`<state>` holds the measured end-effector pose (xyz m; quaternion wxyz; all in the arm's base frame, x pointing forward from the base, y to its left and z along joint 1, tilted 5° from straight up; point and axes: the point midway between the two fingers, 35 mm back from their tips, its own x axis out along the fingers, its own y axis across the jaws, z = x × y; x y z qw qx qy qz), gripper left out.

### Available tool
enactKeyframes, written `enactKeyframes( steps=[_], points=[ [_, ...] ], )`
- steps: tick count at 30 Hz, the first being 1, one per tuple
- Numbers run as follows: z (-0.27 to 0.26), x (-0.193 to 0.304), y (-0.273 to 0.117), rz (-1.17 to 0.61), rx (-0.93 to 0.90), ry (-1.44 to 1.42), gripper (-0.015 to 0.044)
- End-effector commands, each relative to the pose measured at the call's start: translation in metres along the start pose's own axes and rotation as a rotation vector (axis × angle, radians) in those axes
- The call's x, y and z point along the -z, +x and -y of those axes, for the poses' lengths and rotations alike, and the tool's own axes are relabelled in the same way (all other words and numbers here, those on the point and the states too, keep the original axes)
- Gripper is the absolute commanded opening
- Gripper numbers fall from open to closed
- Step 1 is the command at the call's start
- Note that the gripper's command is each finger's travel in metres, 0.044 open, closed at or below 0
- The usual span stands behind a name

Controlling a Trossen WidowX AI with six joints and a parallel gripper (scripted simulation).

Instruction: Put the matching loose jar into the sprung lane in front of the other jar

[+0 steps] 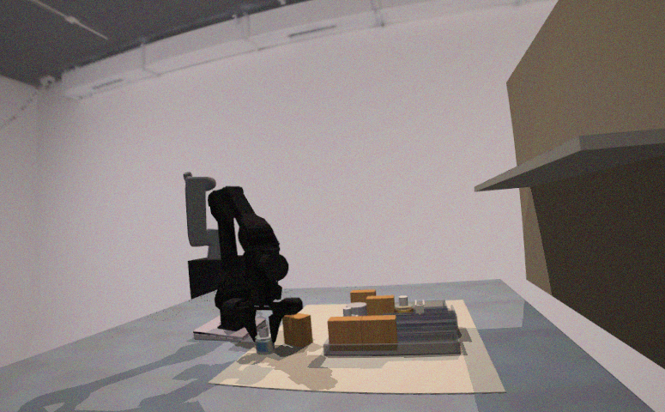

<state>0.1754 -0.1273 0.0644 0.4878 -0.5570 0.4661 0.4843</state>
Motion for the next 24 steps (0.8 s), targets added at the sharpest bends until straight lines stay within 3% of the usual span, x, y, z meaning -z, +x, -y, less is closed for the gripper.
enactKeyframes(
  steps=[1,7,24],
  points=[
    [0.000,0.000,0.000,-0.002,-0.003,0.002,0.0144],
    [0.004,0.002,-0.015,-0.002,-0.002,0.002,0.0000],
    [0.010,-0.001,-0.097,-0.002,-0.002,0.002,0.0000]
  ],
)
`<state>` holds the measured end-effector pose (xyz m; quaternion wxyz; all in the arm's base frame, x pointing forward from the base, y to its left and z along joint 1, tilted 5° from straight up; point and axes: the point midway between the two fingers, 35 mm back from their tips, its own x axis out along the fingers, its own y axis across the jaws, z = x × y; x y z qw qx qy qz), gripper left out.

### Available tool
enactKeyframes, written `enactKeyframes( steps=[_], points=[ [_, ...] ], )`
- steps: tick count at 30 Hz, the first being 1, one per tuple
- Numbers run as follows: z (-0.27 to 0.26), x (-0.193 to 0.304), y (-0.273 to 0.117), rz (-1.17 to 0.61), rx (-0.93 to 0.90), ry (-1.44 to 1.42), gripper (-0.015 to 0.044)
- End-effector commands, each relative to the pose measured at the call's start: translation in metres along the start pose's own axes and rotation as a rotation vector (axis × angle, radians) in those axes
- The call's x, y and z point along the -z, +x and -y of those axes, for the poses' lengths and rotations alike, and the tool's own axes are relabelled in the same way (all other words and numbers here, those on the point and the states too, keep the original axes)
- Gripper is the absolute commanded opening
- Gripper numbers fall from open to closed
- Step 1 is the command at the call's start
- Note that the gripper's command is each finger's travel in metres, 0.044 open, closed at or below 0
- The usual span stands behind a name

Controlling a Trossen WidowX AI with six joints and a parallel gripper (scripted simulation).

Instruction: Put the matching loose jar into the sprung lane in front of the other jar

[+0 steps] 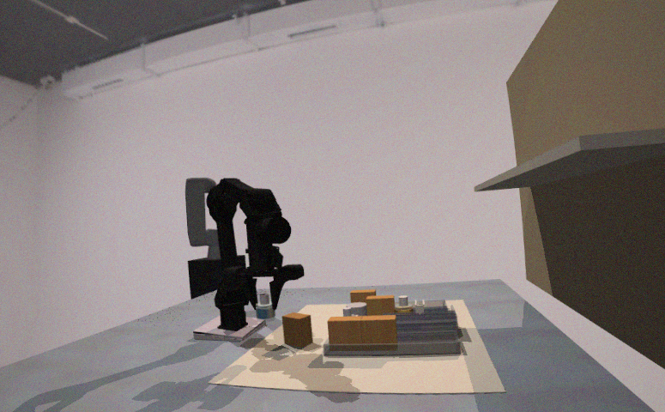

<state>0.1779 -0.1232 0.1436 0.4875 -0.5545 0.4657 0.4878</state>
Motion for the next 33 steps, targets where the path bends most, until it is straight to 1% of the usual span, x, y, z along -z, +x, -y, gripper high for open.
enactKeyframes(
  steps=[1,8,33],
  points=[
    [-0.001,-0.002,-0.022,-0.008,0.004,0.003,0.0000],
    [0.003,-0.004,-0.024,-0.008,0.005,0.035,0.0000],
    [0.058,-0.046,-0.007,-0.001,0.022,0.605,0.0000]
  ],
)
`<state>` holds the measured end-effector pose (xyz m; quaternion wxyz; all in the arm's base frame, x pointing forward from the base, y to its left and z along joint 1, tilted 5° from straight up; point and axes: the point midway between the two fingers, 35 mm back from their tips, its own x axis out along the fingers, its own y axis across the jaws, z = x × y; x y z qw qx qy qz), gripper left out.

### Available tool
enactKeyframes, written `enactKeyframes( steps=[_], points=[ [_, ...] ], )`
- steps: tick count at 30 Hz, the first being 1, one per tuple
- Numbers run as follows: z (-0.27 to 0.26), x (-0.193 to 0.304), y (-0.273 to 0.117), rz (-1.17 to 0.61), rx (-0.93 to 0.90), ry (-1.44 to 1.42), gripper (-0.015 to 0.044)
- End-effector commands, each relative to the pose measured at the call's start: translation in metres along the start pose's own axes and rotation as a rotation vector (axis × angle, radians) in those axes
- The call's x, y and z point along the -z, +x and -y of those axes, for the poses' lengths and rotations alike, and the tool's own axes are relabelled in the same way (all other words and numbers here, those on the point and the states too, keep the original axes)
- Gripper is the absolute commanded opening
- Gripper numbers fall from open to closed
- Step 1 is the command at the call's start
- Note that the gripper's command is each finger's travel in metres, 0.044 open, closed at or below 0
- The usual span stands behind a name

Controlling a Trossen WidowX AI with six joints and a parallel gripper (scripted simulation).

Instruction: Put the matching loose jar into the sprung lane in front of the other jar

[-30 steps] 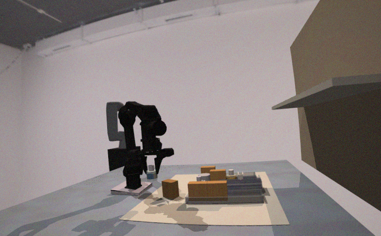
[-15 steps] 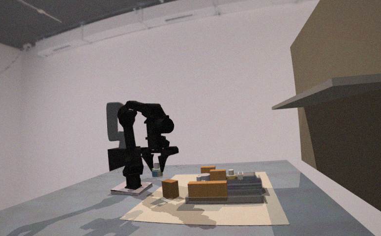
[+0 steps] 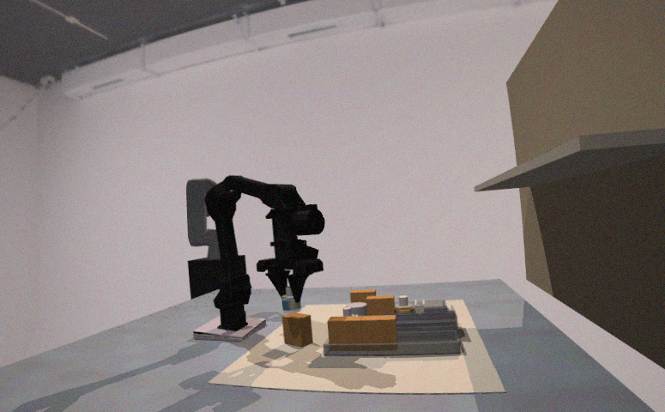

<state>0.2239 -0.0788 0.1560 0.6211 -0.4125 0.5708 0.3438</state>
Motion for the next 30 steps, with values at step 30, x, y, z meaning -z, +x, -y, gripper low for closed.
enactKeyframes(
  steps=[30],
  points=[
    [0.003,-0.096,0.026,0.005,-0.010,0.756,0.0000]
  ],
)
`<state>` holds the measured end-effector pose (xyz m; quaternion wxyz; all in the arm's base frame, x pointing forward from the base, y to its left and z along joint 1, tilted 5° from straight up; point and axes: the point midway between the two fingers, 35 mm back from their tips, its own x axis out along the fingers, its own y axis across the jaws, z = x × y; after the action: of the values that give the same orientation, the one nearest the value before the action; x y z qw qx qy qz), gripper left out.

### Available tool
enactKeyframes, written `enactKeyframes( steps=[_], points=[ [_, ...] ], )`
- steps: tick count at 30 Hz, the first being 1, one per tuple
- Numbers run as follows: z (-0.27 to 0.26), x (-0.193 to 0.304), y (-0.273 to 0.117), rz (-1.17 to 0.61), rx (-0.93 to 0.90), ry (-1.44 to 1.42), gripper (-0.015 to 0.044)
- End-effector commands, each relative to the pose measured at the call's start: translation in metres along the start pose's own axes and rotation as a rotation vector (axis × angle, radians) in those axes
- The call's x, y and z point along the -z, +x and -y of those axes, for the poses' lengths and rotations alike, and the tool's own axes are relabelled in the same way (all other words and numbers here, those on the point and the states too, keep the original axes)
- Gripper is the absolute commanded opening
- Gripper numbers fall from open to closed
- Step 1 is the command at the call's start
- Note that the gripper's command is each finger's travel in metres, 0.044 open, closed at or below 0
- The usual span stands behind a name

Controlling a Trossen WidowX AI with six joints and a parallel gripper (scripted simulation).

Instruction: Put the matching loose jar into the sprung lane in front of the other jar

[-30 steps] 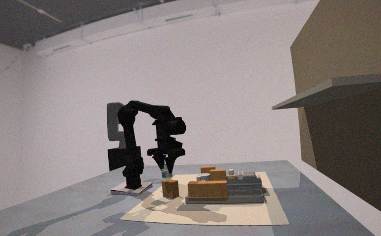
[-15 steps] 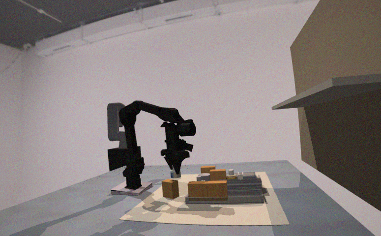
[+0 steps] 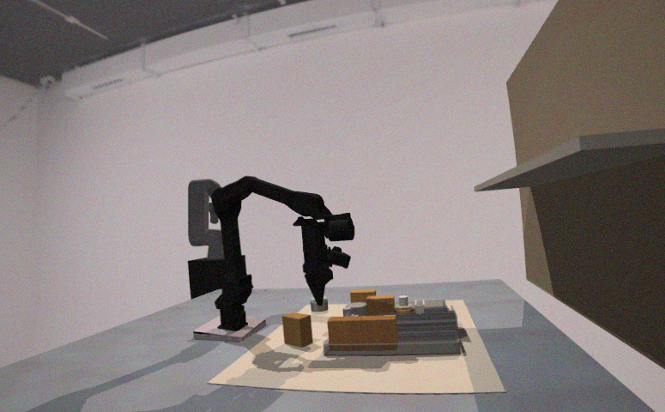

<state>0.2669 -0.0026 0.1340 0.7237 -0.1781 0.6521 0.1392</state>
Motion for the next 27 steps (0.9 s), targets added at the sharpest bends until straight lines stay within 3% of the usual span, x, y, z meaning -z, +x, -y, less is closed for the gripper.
enactKeyframes(
  steps=[1,12,27],
  points=[
    [-0.009,-0.008,0.004,-0.003,0.001,0.102,0.0000],
    [-0.033,-0.026,0.013,-0.008,0.000,0.343,0.0000],
    [-0.033,-0.026,0.037,-0.008,0.000,0.346,0.0000]
  ],
)
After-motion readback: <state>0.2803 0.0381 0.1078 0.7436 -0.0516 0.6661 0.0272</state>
